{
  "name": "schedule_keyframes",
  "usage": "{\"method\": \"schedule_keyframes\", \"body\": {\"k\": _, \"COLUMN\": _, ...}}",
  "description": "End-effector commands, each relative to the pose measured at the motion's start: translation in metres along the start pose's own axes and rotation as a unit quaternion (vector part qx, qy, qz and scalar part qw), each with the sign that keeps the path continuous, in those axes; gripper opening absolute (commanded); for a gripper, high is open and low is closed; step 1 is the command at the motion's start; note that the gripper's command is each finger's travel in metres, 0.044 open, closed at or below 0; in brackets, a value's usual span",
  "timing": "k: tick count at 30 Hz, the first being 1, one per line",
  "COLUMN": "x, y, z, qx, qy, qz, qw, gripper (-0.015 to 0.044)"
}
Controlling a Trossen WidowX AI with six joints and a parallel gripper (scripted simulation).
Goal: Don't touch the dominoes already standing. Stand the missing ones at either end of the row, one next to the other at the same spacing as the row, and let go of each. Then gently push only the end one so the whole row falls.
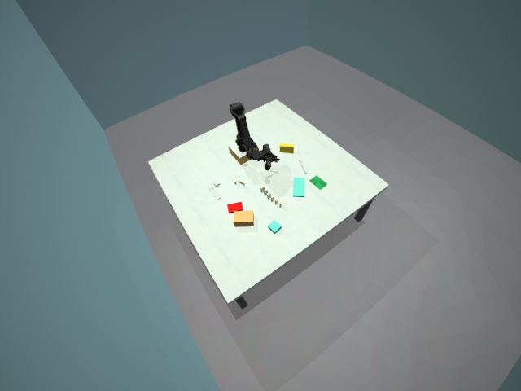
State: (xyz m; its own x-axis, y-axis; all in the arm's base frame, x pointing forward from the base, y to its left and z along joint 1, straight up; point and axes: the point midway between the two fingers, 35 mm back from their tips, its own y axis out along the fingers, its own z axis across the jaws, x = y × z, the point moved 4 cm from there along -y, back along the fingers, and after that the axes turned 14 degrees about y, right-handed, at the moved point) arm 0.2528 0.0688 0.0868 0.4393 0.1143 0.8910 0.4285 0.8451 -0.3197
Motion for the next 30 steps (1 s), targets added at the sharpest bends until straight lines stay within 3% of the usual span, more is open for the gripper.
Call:
{"method": "schedule_keyframes", "body": {"k": 1, "x": -0.005, "y": -0.009, "z": 0.007, "qx": 0.015, "qy": -0.012, "qz": -0.030, "qw": 0.999, "gripper": 0.0028}}
{"method": "schedule_keyframes", "body": {"k": 13, "x": -0.018, "y": -0.035, "z": 0.033, "qx": 0.057, "qy": -0.066, "qz": -0.106, "qw": 0.991, "gripper": 0.0028}}
{"method": "schedule_keyframes", "body": {"k": 30, "x": -0.019, "y": -0.035, "z": 0.033, "qx": 0.058, "qy": -0.067, "qz": -0.107, "qw": 0.990, "gripper": 0.0028}}
